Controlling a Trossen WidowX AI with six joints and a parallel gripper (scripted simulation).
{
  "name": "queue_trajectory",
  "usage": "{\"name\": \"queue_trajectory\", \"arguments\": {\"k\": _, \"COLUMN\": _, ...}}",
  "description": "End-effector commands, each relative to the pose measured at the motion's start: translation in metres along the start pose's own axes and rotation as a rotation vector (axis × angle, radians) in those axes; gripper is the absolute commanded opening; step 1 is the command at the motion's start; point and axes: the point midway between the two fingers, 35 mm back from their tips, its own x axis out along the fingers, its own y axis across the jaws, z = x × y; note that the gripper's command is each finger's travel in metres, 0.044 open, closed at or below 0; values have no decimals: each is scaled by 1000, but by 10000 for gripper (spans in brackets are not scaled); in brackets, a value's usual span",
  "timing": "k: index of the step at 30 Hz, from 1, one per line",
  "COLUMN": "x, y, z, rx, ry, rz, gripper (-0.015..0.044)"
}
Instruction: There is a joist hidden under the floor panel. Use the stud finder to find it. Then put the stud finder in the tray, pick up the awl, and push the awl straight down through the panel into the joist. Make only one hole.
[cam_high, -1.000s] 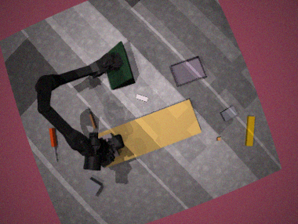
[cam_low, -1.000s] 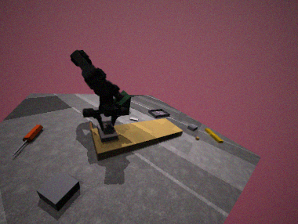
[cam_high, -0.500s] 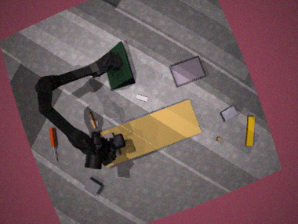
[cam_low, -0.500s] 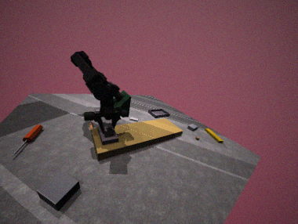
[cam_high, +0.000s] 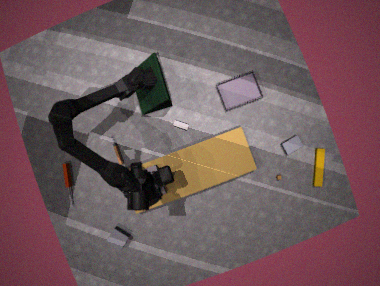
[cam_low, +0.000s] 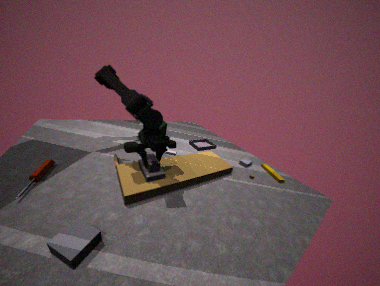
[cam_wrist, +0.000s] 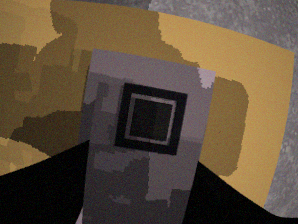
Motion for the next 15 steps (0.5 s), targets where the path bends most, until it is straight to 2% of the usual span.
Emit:
{"name": "queue_trajectory", "arguments": {"k": 1, "x": 0, "y": 16, "z": -1, "rx": 0, "ry": 1, "rz": 0, "gripper": 0}}
{"name": "queue_trajectory", "arguments": {"k": 15, "x": 0, "y": 67, "z": -1, "rx": 1, "ry": 1, "rz": 2, "gripper": 0}}
